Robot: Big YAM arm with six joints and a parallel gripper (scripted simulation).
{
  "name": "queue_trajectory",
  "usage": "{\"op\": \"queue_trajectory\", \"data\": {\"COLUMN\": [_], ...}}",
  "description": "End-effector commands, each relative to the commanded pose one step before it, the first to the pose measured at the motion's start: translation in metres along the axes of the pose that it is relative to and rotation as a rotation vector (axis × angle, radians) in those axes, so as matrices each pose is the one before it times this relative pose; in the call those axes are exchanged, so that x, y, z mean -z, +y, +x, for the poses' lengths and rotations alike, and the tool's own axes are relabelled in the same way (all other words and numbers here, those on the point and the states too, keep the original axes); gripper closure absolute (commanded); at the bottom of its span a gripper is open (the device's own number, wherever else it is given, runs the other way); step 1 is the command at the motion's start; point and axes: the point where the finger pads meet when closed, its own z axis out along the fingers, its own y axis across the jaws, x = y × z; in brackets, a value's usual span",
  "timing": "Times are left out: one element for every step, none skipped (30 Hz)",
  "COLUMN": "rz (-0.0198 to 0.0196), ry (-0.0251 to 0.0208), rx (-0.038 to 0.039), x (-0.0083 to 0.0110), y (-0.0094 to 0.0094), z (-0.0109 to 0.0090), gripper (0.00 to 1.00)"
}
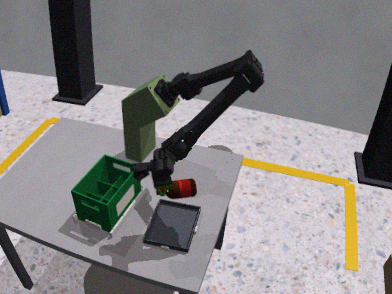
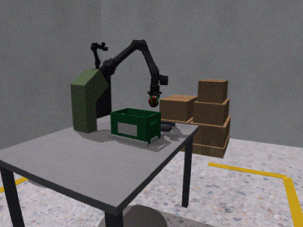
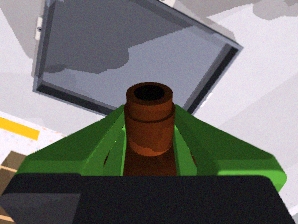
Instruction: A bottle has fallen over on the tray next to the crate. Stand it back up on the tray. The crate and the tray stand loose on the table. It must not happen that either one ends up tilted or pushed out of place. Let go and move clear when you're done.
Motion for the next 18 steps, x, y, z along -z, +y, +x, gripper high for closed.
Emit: {"op": "queue_trajectory", "data": {"rz": [-0.03516,0.00000,0.00000,0.00000,0.00000,0.00000,0.00000,0.00000,0.00000,0.00000,0.00000,-0.00001,0.00000,0.00000,0.00000,0.00000,0.00000,0.00000], "ry": [-0.01171,0.00000,0.00000,0.00000,0.00000,0.00000,0.00000,0.00000,0.00000,0.00000,0.00000,0.00000,0.00000,0.00000,0.00000,0.00000,0.00000,0.00000], "rx": [0.05078,0.01546,0.01603,0.01632,0.01632,0.01603,0.01546,0.01462,0.01354,0.00000,0.00000,0.01226,0.01079,0.00920,0.00754,0.00587,0.00426,0.00279], "x": [0.01897,0.00000,0.00000,0.00000,0.00000,0.00000,0.00000,0.00000,0.00000,0.00000,0.00000,0.00000,0.00000,0.00000,0.00000,0.00000,0.00000,0.00000], "y": [0.01001,0.00000,0.00000,0.00000,0.00000,0.00000,0.00000,0.00000,0.00000,0.00000,0.00000,0.00000,0.00000,0.00000,0.00000,0.00000,0.00000,0.00000], "z": [-0.00523,0.00000,0.00000,0.00000,0.00000,0.00000,0.00000,0.00000,0.00000,0.00000,0.00000,0.00000,0.00000,0.00000,0.00000,0.00000,0.00000,0.00000], "gripper": [1.00,1.00,1.00,1.00,1.00,1.00,1.00,1.00,1.00,1.00,1.00,1.00,1.00,1.00,1.00,1.00,1.00,1.00]}}
